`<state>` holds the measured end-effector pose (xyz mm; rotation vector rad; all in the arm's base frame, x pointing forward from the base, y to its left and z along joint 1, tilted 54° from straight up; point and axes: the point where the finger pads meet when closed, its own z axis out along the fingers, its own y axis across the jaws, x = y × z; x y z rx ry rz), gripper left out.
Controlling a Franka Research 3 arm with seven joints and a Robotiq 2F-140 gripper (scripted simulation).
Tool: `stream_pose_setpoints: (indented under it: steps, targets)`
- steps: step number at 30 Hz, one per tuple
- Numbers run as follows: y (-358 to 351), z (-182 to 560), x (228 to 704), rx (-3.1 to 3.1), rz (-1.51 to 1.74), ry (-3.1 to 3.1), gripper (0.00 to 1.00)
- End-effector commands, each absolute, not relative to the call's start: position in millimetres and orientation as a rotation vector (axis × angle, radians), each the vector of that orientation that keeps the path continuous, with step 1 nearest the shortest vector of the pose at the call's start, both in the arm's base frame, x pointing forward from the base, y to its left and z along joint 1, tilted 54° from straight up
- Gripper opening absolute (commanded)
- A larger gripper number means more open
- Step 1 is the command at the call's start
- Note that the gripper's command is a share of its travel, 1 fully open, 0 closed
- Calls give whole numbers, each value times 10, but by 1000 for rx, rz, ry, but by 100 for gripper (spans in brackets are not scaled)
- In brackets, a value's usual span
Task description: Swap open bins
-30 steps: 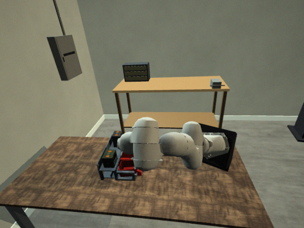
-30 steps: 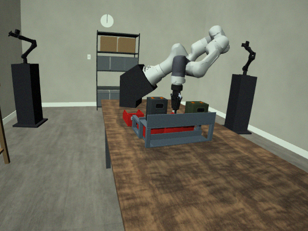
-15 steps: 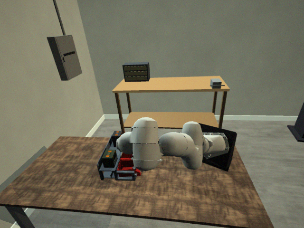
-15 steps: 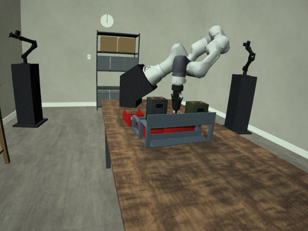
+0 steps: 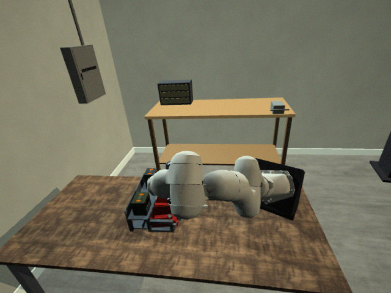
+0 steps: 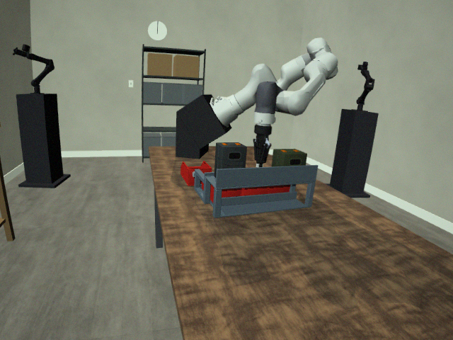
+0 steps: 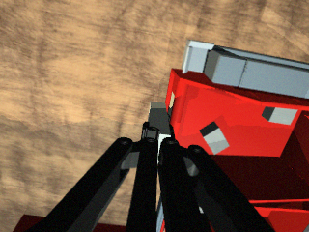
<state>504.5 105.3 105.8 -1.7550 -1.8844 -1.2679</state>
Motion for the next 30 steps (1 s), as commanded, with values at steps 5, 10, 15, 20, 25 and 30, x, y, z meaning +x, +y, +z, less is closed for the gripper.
stream_pose_setpoints:
  steps: [5,10,15,20,25,30]
  targets:
    - [1053,1099,5142,-1762,-1258,-1868,0]
    - [1048,1115,5181,-1762,-1258,-1868,0]
    - [1040,1140,5239,-1762,-1258,-1868,0]
    - [1034,1160,5285,-1762,-1258,-1868,0]
    - [1030,1172,5312,-1762,-1258,-1868,0]
    - [1028,1179,5330,-1762,-1258,-1868,0]
